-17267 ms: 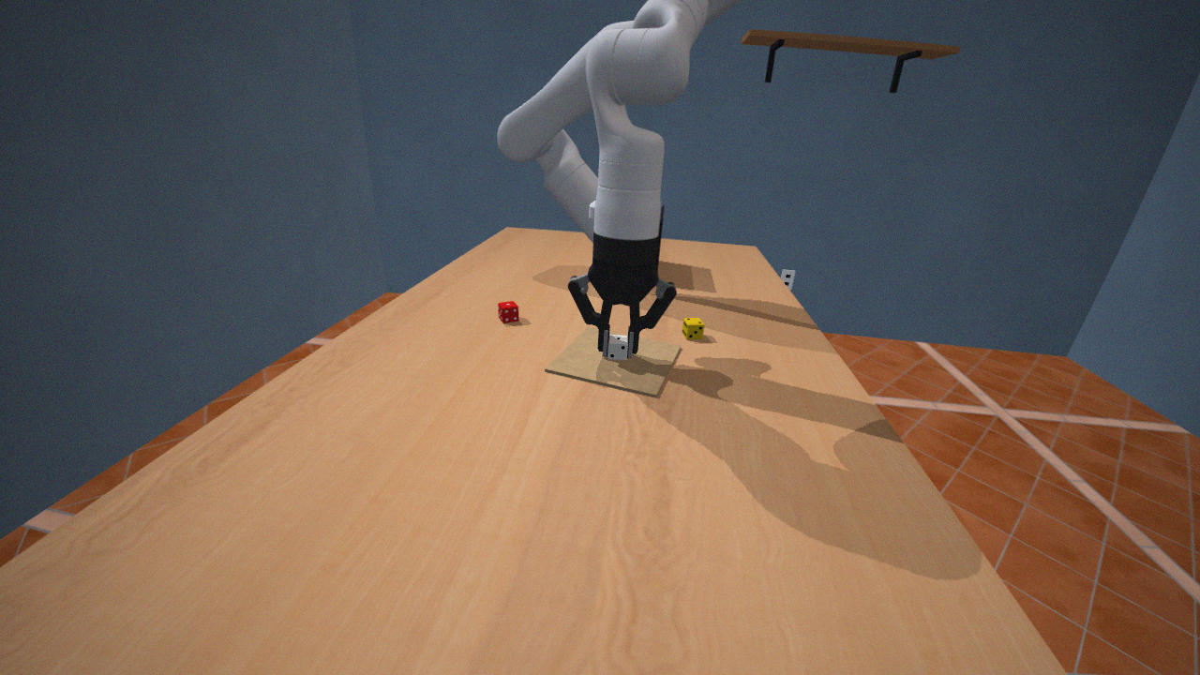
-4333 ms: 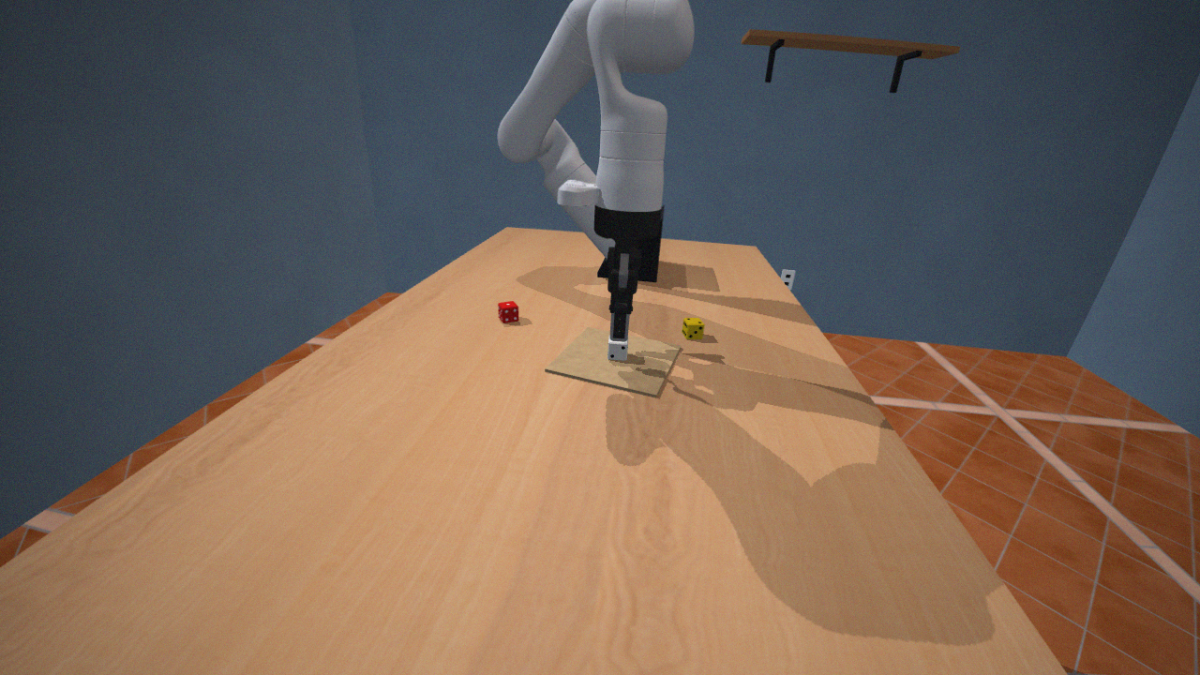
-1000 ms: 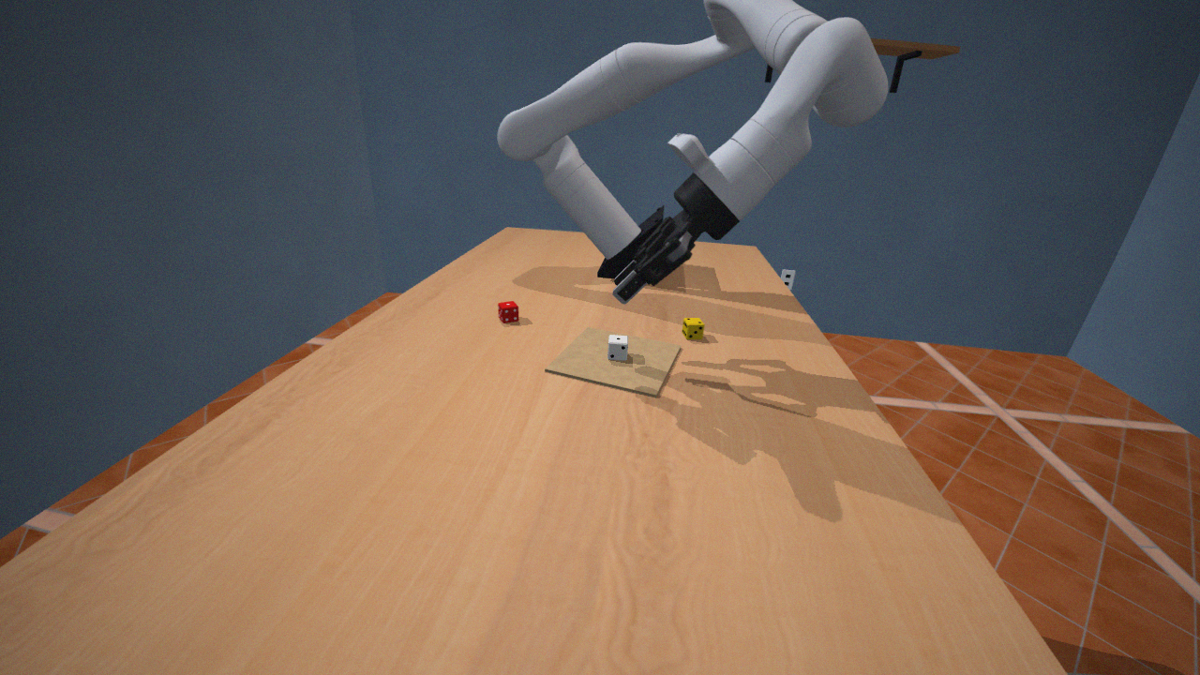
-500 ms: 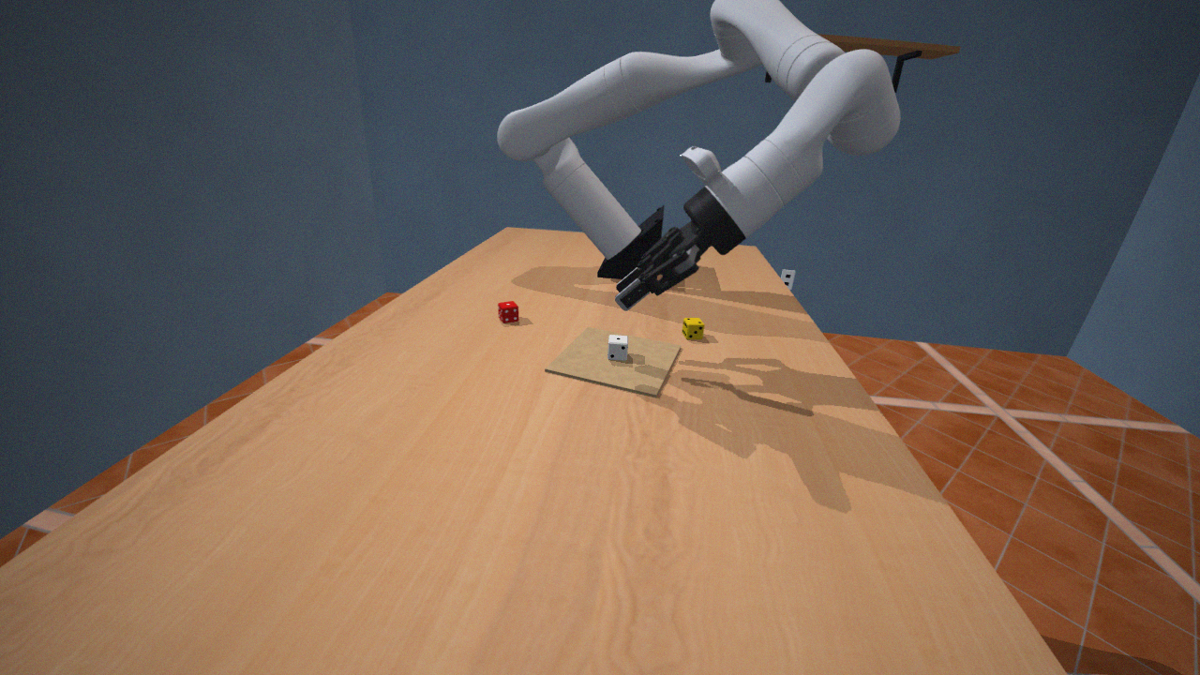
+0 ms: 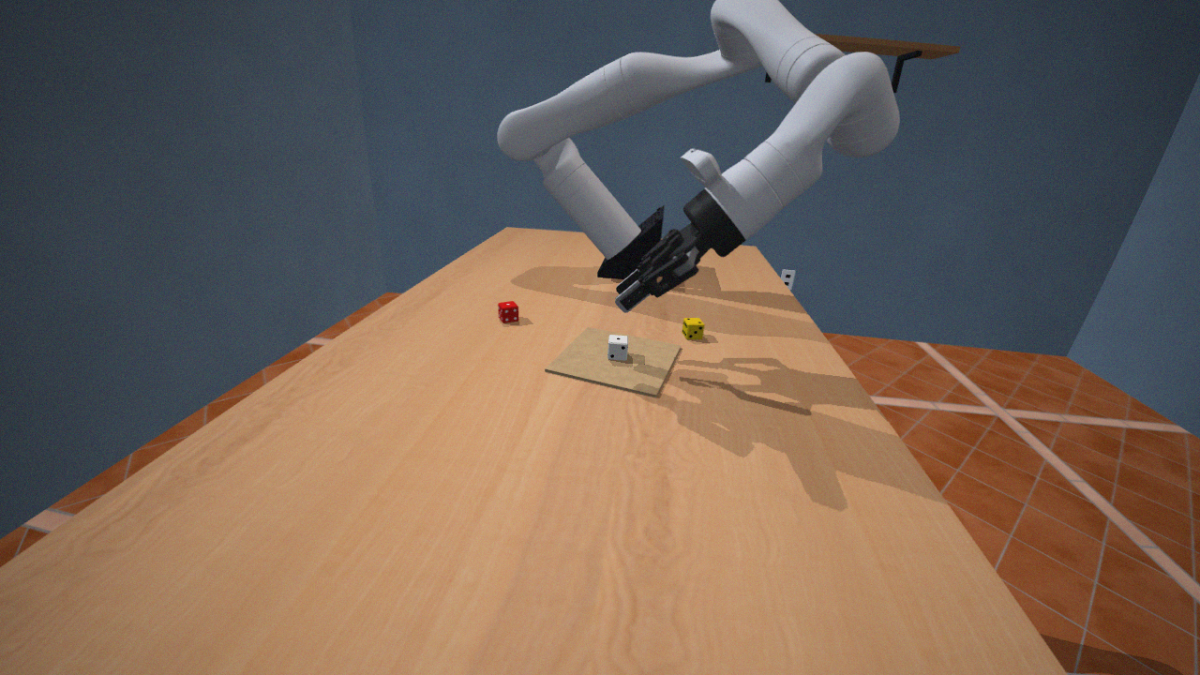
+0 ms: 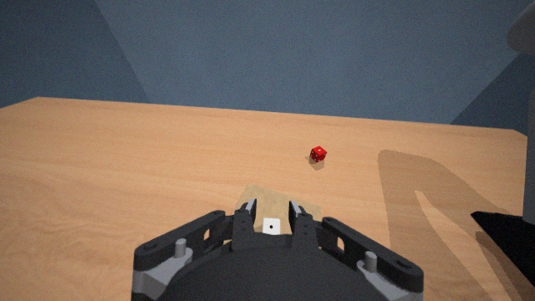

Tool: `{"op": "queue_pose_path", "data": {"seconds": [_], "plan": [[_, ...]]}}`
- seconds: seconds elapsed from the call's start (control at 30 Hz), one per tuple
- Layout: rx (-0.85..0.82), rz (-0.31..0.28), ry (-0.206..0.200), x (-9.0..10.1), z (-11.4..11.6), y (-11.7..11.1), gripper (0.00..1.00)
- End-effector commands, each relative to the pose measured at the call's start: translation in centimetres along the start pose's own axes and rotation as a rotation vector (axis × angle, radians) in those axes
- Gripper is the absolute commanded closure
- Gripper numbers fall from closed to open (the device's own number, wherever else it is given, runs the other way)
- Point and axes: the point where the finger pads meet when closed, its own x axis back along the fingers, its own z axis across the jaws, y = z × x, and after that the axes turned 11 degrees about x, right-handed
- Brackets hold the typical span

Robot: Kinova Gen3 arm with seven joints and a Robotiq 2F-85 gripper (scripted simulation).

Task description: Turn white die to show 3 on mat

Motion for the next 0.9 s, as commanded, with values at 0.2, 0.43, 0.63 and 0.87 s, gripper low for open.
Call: {"op": "queue_pose_path", "data": {"seconds": [0.2, 0.43, 0.63, 0.87], "plan": [[-0.001, 0.0, -0.001, -0.5, -0.1, 0.5, 0.59], [-0.001, 0.0, -0.001, -1.2, -0.3, 1.2, 0.59], [-0.001, 0.0, -0.001, -1.7, -0.4, 1.7, 0.59], [-0.001, 0.0, -0.001, -2.7, -0.5, 2.7, 0.59]]}}
